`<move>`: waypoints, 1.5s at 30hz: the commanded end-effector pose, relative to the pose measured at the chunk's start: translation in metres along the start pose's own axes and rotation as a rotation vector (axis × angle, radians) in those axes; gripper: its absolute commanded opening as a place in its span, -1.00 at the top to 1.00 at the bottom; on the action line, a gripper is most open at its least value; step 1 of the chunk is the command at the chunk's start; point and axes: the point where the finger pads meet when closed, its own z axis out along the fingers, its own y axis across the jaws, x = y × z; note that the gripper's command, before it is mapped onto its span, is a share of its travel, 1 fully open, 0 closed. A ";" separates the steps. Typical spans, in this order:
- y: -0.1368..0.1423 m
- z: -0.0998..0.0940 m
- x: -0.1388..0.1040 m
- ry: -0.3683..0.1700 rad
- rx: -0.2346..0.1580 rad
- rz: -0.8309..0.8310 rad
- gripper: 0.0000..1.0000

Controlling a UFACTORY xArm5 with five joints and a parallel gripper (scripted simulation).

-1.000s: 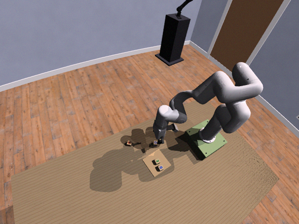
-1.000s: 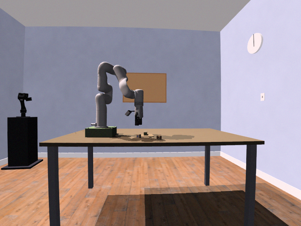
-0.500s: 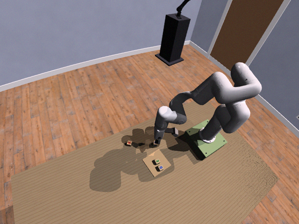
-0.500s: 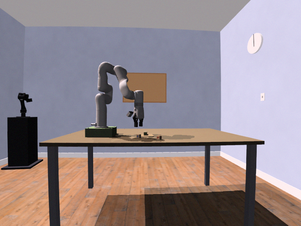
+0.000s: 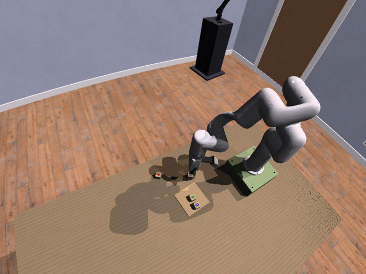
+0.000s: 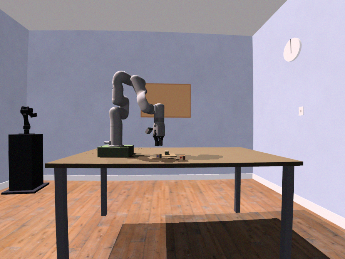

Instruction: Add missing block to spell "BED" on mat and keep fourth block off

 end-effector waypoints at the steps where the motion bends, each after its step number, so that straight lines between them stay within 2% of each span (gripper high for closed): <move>1: 0.000 -0.001 -0.001 -0.003 0.000 0.000 0.05; 26: 0.000 0.001 -0.001 -0.003 -0.001 0.000 0.05; 35: 0.001 0.006 -0.001 -0.004 -0.001 0.000 0.05; 45: 0.001 0.020 -0.001 -0.004 -0.001 0.000 0.05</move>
